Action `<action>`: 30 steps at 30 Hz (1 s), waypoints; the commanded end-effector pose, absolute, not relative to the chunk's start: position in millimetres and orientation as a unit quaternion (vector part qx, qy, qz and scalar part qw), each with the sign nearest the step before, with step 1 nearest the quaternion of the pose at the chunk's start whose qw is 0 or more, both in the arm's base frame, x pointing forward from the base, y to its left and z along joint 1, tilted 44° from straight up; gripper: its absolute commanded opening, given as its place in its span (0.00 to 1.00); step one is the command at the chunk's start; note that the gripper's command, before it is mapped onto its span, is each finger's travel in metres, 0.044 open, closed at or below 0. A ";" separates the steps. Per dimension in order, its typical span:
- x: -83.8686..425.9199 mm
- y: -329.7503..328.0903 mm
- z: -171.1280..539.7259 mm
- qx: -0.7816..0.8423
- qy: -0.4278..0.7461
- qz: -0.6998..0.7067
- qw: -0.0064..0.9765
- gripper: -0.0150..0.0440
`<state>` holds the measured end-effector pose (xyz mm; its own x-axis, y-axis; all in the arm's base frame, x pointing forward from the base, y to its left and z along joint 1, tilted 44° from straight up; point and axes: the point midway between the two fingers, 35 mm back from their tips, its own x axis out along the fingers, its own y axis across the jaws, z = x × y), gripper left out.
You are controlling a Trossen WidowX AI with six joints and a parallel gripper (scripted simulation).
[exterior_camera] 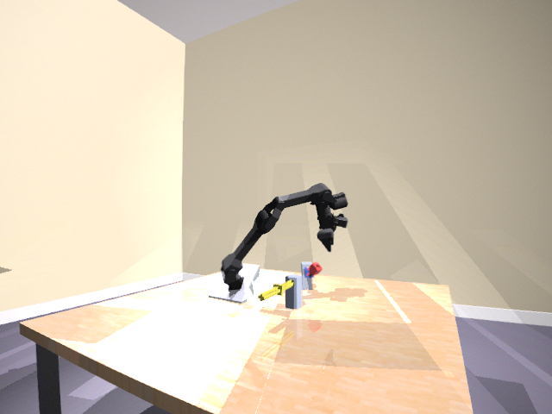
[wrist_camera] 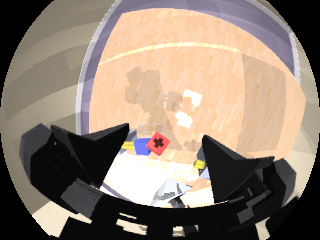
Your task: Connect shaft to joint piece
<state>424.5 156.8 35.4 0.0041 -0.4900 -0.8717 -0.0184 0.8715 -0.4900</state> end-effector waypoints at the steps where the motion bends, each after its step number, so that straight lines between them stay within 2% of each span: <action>1: 423.9 155.5 33.8 -0.224 0.691 -0.143 0.672 1.00; 30: 420.6 149.1 21.5 -0.520 0.689 0.139 0.485 1.00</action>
<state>421.4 150.2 23.0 0.0131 -0.5728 -0.8196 -0.8139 0.4701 -0.3415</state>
